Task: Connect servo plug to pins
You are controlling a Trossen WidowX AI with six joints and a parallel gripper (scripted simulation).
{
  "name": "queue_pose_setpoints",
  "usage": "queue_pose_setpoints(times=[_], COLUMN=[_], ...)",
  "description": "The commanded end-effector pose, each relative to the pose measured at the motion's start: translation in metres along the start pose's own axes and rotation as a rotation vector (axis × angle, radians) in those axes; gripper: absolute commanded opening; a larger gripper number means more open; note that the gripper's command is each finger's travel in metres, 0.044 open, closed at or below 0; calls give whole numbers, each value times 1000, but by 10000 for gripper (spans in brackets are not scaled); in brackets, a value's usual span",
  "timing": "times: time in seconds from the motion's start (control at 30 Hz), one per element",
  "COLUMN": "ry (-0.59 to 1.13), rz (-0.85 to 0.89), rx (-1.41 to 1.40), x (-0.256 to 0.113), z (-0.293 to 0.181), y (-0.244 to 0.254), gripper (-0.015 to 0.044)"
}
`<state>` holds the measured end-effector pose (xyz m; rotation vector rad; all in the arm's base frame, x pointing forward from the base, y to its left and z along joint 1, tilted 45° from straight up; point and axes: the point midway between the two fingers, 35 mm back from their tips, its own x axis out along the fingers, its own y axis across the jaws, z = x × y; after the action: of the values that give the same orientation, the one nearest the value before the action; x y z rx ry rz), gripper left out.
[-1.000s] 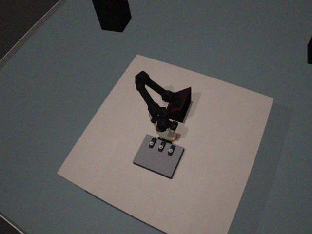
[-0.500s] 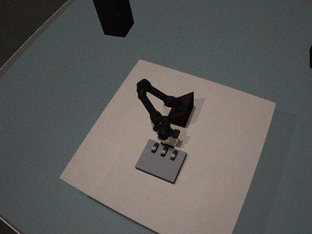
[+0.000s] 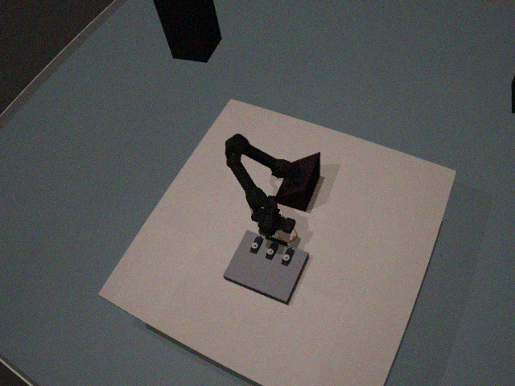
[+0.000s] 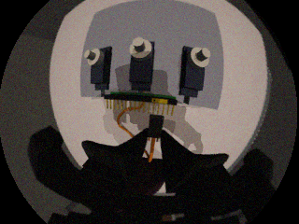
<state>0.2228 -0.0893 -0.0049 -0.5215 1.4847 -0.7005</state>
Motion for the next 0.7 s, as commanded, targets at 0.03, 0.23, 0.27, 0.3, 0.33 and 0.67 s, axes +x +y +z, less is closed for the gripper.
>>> queue_pose_setpoints(times=[0.03,0.23,0.27,0.3,0.33,0.67], ry=[-3,-3,-3,-3,-3,-3], rz=[-6,-6,-6,-6,-6,-6], rx=[-3,-3,-3,-3,-3,-3], x=[-1,-1,-1,-1,-1,-1], z=[5,9,9,10,10,17], y=[-1,-1,-1,-1,-1,-2], gripper=[0,0,0,0,0,0])
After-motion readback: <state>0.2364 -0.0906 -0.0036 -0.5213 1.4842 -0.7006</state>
